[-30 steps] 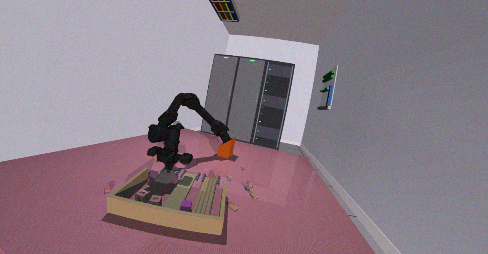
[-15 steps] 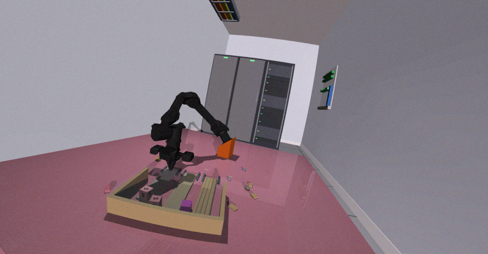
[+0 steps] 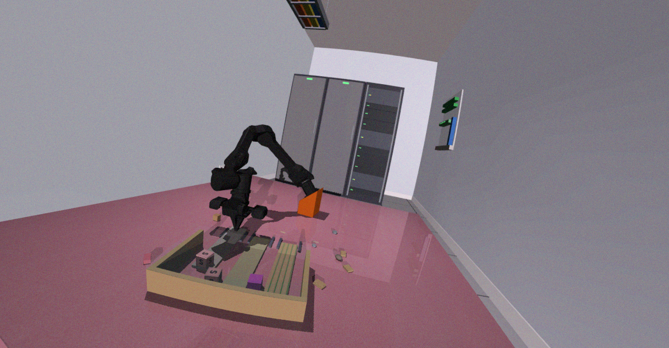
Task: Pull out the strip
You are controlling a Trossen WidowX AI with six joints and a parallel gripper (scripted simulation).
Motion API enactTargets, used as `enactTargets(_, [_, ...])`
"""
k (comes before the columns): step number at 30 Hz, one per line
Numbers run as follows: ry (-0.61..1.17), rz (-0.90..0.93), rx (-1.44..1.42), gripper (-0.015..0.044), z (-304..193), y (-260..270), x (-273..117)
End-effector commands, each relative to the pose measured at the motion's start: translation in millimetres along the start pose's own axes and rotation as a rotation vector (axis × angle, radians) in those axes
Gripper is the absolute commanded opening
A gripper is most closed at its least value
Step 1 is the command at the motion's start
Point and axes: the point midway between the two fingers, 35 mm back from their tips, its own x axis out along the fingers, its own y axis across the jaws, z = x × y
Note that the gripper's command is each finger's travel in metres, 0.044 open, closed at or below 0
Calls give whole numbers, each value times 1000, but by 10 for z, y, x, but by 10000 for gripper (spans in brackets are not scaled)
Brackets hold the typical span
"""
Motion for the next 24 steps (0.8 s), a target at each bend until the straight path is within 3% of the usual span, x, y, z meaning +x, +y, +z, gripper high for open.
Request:
enactTargets(1, [16,6,-2,0,-115,0,46])
enactTargets(24, [18,6,-4,0,-466,-3,50])
